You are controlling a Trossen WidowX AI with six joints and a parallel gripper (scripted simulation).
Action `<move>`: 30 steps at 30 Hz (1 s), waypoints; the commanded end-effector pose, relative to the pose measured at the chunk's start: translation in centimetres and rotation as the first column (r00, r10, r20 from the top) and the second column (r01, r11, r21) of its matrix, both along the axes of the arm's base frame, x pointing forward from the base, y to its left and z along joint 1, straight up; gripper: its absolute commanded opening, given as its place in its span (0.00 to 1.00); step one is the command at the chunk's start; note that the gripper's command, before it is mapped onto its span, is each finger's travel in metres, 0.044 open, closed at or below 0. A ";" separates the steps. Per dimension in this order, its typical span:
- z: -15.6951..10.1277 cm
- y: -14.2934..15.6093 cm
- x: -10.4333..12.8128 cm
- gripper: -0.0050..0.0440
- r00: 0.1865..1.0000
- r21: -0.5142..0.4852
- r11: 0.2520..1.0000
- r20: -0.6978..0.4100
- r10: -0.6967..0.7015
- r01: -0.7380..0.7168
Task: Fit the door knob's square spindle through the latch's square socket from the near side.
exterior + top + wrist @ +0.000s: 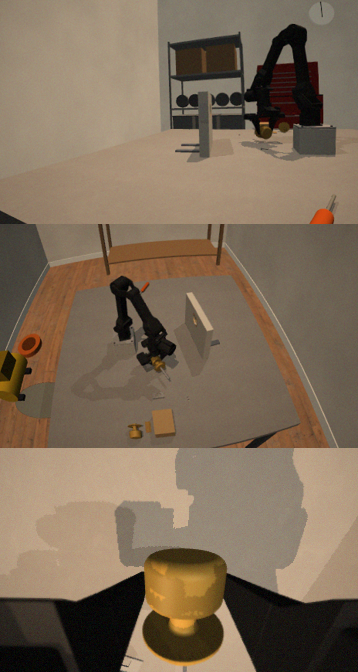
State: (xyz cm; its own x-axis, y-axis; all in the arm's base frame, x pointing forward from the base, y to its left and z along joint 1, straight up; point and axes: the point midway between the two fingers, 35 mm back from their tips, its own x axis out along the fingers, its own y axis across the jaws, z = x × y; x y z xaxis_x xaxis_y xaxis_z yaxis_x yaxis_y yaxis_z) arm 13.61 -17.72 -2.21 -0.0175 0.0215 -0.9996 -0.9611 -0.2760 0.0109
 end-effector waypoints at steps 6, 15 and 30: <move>2.2 -0.6 0.5 0.10 1.000 -0.024 1.000 0.020 0.002 -0.002; 3.8 -0.6 0.5 0.10 1.000 -0.024 1.000 0.020 0.002 -0.002; 6.2 -0.6 0.5 0.10 1.000 -0.024 1.000 0.020 0.002 -0.002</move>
